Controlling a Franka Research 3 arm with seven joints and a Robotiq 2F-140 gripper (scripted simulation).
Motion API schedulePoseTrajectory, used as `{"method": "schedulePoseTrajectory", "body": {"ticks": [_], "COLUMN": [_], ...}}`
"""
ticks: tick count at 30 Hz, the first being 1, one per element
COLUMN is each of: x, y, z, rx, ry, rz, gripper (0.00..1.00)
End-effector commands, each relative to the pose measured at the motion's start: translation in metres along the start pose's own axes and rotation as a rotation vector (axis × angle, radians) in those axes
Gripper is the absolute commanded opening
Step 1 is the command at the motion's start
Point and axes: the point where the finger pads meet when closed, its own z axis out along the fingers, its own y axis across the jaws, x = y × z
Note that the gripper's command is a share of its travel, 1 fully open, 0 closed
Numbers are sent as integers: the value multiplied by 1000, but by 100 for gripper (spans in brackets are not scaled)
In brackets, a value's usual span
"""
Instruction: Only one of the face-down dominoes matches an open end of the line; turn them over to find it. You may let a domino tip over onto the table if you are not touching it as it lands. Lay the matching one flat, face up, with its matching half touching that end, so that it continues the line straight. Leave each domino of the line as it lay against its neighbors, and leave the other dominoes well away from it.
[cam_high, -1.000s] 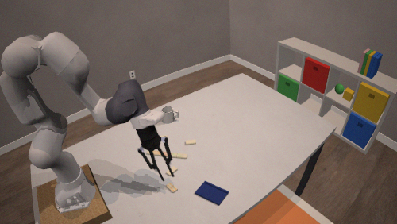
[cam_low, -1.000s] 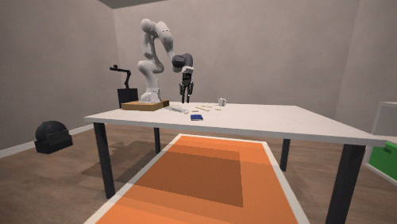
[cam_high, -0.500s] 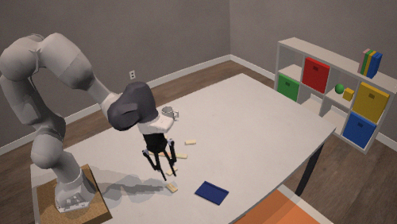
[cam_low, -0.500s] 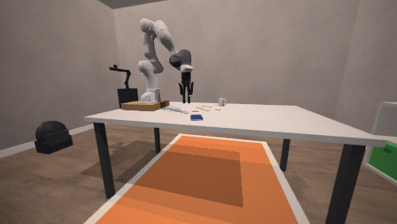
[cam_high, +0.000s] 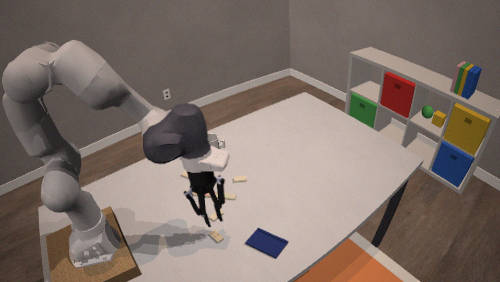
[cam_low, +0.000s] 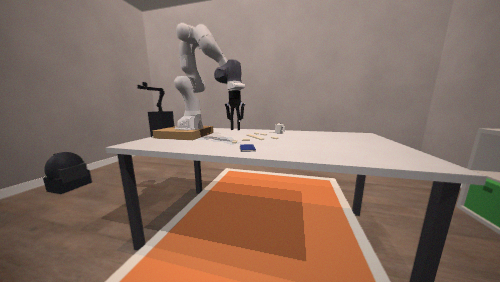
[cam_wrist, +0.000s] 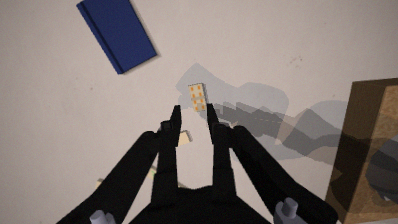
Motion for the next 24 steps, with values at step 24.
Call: {"method": "schedulePoseTrajectory", "body": {"ticks": [24], "x": [-3], "y": [3], "z": [1], "rx": [-15], "ry": [-41], "rz": [-80], "gripper": [33]}}
